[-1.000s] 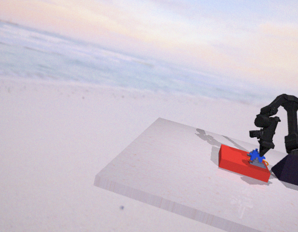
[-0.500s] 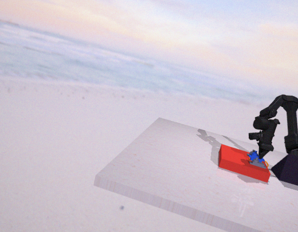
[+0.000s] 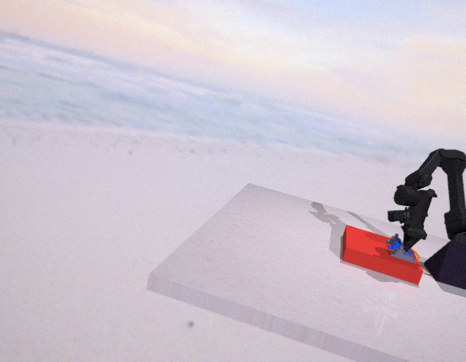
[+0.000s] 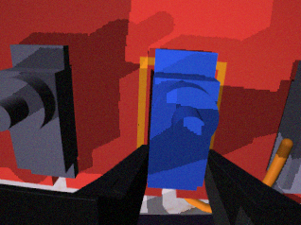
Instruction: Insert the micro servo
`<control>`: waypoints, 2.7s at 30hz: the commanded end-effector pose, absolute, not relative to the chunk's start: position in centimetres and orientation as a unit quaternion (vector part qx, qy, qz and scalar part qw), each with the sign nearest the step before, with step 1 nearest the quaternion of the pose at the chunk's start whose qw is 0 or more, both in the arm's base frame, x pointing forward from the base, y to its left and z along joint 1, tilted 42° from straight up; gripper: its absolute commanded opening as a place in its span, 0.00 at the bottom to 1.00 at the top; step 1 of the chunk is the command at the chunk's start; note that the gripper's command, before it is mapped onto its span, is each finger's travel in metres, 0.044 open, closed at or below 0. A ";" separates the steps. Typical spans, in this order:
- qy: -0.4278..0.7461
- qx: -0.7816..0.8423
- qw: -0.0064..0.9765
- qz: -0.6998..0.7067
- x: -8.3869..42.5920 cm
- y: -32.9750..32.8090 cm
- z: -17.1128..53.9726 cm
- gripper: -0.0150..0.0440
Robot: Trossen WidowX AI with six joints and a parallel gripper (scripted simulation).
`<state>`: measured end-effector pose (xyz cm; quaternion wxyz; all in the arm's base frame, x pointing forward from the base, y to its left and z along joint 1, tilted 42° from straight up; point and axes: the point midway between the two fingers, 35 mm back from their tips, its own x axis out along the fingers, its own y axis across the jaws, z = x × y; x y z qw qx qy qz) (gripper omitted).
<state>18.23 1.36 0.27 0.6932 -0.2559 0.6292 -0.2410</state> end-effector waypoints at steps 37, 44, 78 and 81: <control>0.626 -0.258 0.695 -0.241 27.9 8.4 8.3 1.00; 0.625 -0.254 0.698 -0.240 27.4 9.9 10.1 1.00; 0.623 -0.251 0.701 -0.240 26.6 11.4 12.1 1.00; 0.623 -0.251 0.701 -0.240 26.6 11.4 12.1 1.00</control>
